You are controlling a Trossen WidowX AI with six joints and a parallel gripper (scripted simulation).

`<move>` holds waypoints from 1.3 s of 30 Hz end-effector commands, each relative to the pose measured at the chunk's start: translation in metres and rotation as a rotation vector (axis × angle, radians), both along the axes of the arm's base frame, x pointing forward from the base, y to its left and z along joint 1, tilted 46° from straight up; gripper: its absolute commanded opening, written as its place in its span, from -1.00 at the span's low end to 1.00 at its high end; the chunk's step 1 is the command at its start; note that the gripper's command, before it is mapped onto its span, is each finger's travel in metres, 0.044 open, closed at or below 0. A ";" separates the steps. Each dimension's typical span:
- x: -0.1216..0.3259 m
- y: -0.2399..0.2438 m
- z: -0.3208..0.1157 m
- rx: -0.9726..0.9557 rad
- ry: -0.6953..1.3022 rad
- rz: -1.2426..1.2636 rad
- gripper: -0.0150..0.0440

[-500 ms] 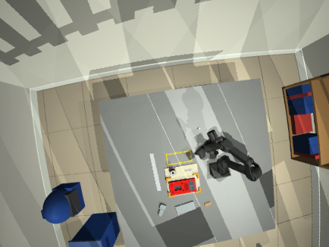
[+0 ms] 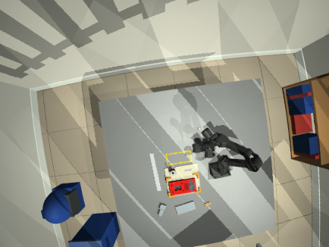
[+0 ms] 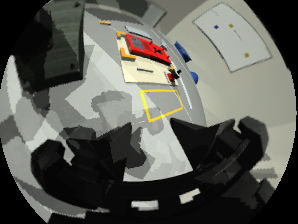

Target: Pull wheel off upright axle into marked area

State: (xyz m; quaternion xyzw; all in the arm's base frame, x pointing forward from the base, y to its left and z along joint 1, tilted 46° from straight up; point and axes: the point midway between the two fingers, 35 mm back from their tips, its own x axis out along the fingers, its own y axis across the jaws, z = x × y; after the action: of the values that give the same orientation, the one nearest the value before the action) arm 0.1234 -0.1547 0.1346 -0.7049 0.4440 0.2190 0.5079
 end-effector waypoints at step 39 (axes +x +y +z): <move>0.131 0.018 -0.015 0.580 -0.379 -1.863 0.53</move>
State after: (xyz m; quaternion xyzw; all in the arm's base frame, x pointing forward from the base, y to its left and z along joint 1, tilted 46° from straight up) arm 0.2023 -0.1548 0.1332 -0.1115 0.6522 -0.0709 0.7464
